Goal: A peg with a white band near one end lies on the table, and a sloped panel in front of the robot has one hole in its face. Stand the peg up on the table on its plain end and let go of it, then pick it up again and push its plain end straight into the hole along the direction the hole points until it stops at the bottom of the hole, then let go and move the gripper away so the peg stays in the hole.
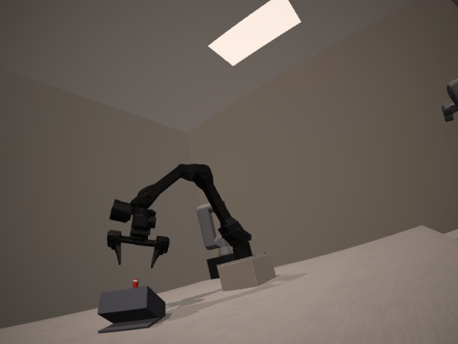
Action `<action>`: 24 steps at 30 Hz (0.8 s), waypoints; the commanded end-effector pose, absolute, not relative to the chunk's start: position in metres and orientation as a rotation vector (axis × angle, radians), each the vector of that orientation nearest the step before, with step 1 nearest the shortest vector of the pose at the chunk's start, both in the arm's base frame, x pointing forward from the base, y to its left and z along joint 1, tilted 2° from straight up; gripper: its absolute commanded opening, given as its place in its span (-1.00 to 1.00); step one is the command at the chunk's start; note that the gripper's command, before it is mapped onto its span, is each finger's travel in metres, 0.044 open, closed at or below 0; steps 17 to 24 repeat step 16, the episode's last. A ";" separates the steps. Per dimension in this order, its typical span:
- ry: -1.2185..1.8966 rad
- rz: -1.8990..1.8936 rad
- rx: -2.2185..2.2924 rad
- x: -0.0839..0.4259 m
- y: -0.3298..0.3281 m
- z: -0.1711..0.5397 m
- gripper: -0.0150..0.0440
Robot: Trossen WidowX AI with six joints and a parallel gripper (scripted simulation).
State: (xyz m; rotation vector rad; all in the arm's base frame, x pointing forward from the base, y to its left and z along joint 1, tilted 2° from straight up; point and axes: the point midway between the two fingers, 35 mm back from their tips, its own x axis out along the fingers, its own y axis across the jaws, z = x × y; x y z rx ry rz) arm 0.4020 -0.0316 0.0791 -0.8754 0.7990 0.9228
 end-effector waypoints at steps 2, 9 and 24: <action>0.792 0.925 -0.878 0.399 -0.034 0.087 1.00; 0.793 0.925 -0.878 0.393 -0.039 0.098 1.00; 0.793 0.925 -0.878 0.393 -0.039 0.098 1.00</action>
